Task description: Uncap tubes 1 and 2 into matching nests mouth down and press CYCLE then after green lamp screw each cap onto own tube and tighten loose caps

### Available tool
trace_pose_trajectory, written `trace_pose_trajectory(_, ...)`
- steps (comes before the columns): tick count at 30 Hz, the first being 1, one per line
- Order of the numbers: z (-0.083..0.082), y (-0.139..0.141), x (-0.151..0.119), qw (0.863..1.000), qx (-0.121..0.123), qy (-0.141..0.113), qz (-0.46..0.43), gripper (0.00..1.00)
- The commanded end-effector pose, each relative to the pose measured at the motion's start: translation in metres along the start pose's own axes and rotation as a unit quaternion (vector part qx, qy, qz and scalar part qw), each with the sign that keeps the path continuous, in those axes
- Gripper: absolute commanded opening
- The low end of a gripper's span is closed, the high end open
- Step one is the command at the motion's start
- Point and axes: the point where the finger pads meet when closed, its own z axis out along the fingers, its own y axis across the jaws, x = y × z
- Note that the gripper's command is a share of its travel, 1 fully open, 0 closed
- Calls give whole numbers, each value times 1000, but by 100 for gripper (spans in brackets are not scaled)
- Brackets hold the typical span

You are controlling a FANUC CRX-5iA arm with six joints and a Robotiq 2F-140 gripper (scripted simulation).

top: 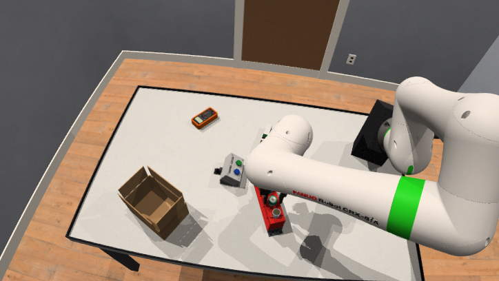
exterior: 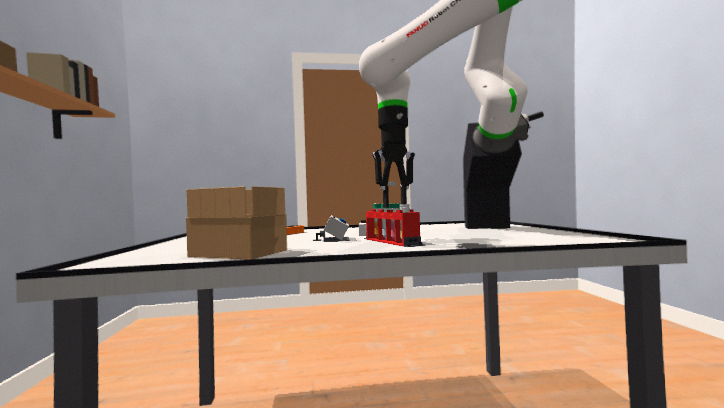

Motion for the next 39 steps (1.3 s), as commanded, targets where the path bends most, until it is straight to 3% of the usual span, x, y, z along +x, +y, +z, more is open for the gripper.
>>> trace_pose_trajectory(1, -1, -1, 0, 993, -6, 16, 114, 41)
trace_pose_trajectory(3, -1, -1, 0, 986, -6, 17, 165, 41)
trace_pose_trajectory(10, -1, -1, 0, 985, -6, 17, 170, 41)
trace_pose_trajectory(11, -1, -1, 0, 985, -6, 17, 170, 30)
trace_pose_trajectory(25, -1, -1, 0, 985, -6, 17, 170, 30)
trace_pose_trajectory(31, -1, -1, 0, 1000, -9, 16, 21, 30)
trace_pose_trajectory(39, -1, -1, 0, 991, -11, 14, -129, 30)
